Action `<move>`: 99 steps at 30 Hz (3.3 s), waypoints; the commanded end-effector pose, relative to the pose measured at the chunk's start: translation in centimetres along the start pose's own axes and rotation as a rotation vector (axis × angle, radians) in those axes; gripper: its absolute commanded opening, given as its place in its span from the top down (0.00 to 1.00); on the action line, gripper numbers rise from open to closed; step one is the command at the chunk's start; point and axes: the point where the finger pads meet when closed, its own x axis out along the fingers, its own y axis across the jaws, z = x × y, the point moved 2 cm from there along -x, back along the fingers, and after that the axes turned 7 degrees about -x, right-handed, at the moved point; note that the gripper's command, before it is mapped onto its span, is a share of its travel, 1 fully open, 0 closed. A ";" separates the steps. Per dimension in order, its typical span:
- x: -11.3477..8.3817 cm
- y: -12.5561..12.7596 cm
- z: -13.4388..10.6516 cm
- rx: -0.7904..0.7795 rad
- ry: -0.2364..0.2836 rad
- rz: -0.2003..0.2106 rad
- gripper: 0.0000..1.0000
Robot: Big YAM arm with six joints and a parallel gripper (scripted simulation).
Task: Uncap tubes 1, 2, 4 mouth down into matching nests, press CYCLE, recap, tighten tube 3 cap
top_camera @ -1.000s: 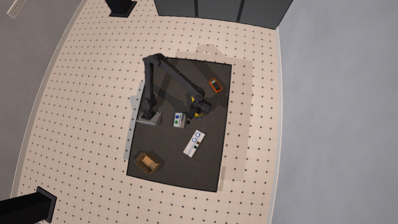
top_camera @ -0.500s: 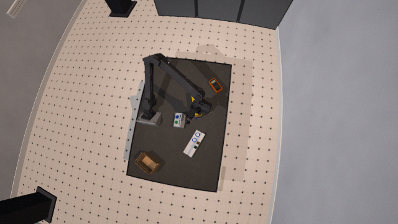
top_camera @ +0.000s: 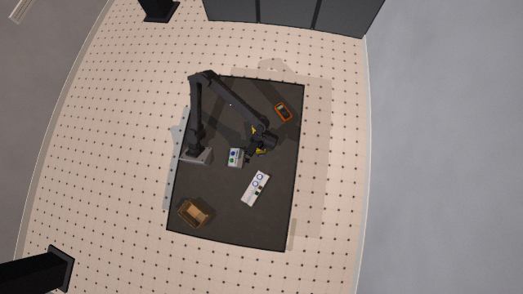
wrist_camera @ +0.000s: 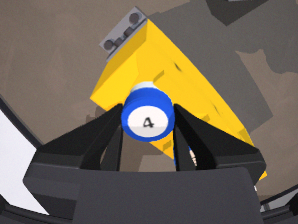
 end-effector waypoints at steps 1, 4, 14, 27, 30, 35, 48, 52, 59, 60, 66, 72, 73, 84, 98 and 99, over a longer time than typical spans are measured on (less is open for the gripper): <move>0.9 0.4 -0.5 -0.017 -0.003 -0.015 1.00; 0.9 0.4 -0.5 -0.017 -0.003 -0.015 1.00; 0.8 0.4 -0.6 -0.429 0.000 -0.014 1.00; 0.7 0.5 -0.7 -0.879 0.004 -0.014 1.00; 0.6 0.5 -0.7 -1.029 0.005 -0.014 1.00; 0.6 0.5 -0.7 -1.233 0.006 -0.010 1.00; 0.5 0.5 -0.8 -1.721 0.011 -0.011 1.00; 0.4 0.5 -0.9 -1.878 0.013 -0.011 1.00; 0.4 0.6 -0.9 -2.119 0.014 -0.009 1.00; 0.4 0.6 -0.9 -2.119 0.014 -0.009 1.00; 0.3 0.6 -1.0 -2.400 0.015 -0.007 1.00; 0.3 0.6 -1.0 -2.628 0.018 -0.006 1.00; 0.3 0.6 -1.0 -2.665 0.017 -0.005 1.00; 0.2 0.7 -1.1 -3.051 0.015 -0.001 1.00; 0.1 0.8 -1.1 -3.523 0.018 0.003 1.00; 0.1 0.8 -1.2 -3.523 0.018 0.003 1.00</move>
